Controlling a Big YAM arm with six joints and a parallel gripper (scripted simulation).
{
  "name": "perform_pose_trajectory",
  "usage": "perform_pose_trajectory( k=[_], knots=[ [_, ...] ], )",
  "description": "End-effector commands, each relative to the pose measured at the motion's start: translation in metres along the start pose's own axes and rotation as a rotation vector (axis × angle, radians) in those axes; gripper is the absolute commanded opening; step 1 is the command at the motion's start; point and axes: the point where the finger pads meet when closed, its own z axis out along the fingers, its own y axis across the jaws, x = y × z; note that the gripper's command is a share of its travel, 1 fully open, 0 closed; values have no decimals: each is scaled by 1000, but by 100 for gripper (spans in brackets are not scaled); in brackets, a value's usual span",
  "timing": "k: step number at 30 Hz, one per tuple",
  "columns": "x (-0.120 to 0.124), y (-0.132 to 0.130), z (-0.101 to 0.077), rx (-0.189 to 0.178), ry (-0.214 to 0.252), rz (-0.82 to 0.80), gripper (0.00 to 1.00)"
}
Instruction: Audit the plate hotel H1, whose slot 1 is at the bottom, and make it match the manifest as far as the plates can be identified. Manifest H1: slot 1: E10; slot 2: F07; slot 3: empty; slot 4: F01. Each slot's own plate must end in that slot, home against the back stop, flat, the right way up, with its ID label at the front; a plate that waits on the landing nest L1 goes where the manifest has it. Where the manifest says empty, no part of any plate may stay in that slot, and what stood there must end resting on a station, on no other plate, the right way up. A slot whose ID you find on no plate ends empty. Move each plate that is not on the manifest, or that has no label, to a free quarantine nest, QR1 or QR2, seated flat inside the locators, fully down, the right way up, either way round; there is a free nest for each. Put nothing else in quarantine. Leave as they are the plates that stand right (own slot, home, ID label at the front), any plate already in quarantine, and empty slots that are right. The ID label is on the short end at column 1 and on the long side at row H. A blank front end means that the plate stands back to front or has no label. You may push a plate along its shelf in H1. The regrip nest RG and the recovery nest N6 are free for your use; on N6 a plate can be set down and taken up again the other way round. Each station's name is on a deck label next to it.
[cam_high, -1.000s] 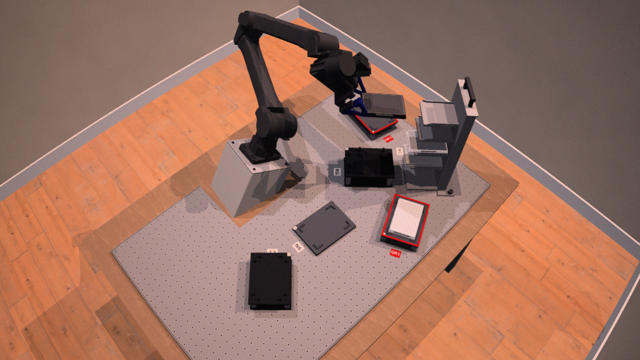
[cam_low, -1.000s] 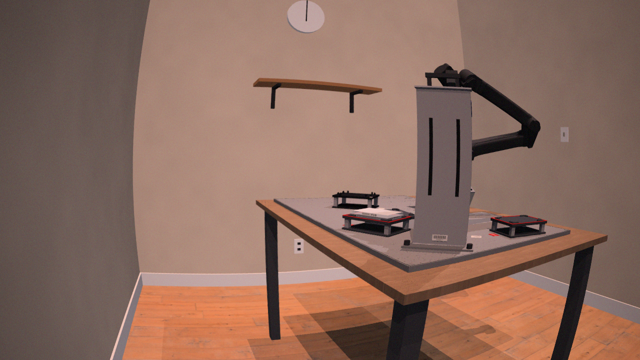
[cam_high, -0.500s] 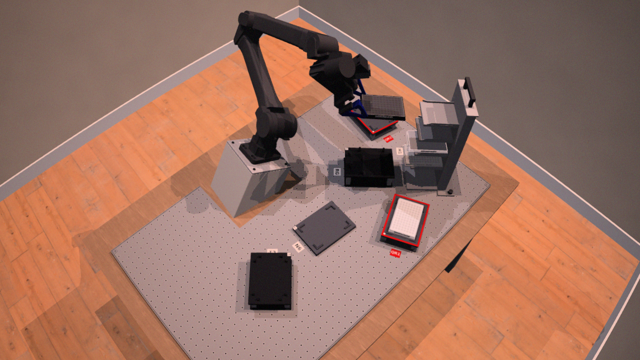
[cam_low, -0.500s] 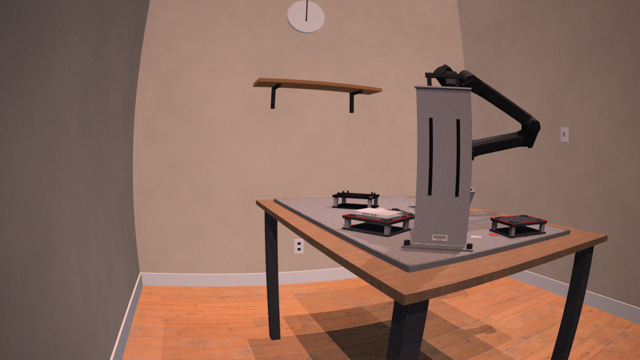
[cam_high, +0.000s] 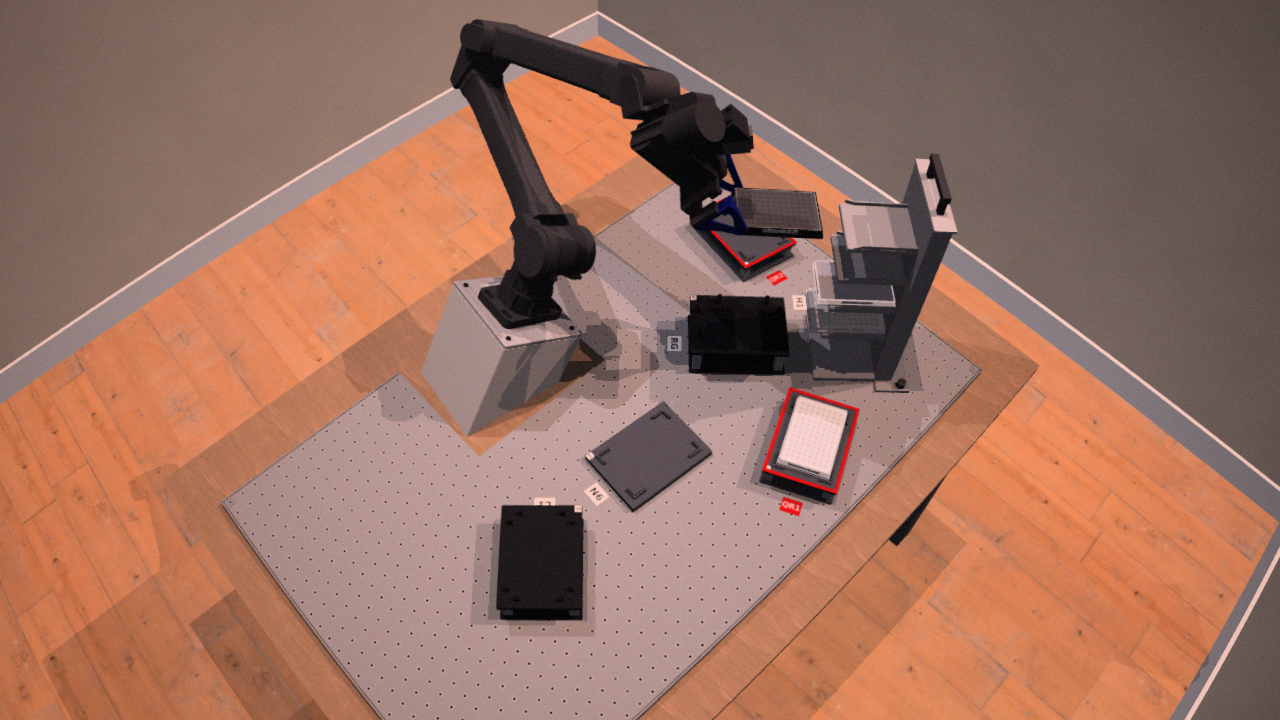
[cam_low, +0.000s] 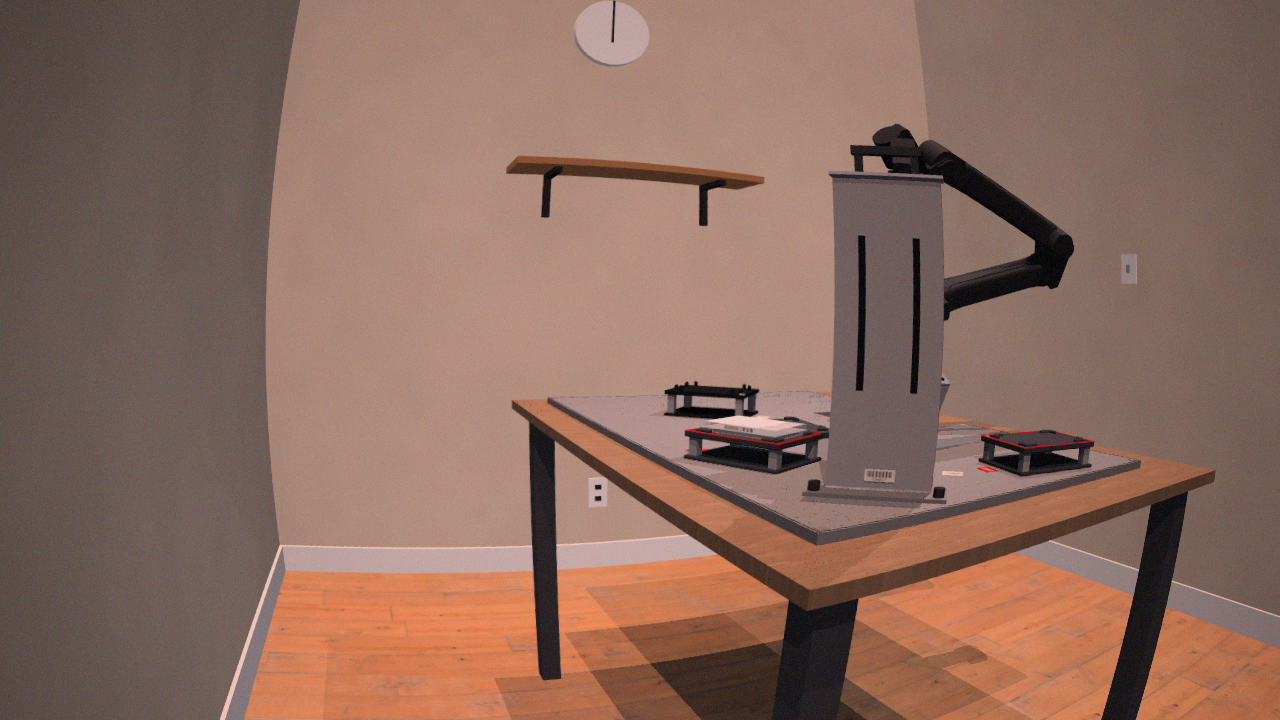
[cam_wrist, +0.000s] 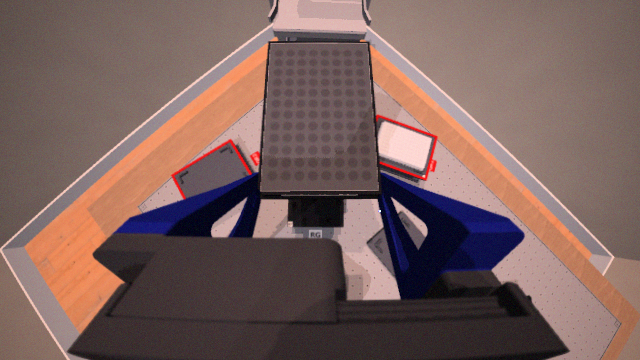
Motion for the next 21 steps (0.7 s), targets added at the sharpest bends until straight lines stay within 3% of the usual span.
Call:
perform_pose_trajectory(
  k=[1,21],
  knots=[
    [-11,2,2,-12,-11,6,86],
    [-42,9,6,-8,-39,-27,86]
  ],
)
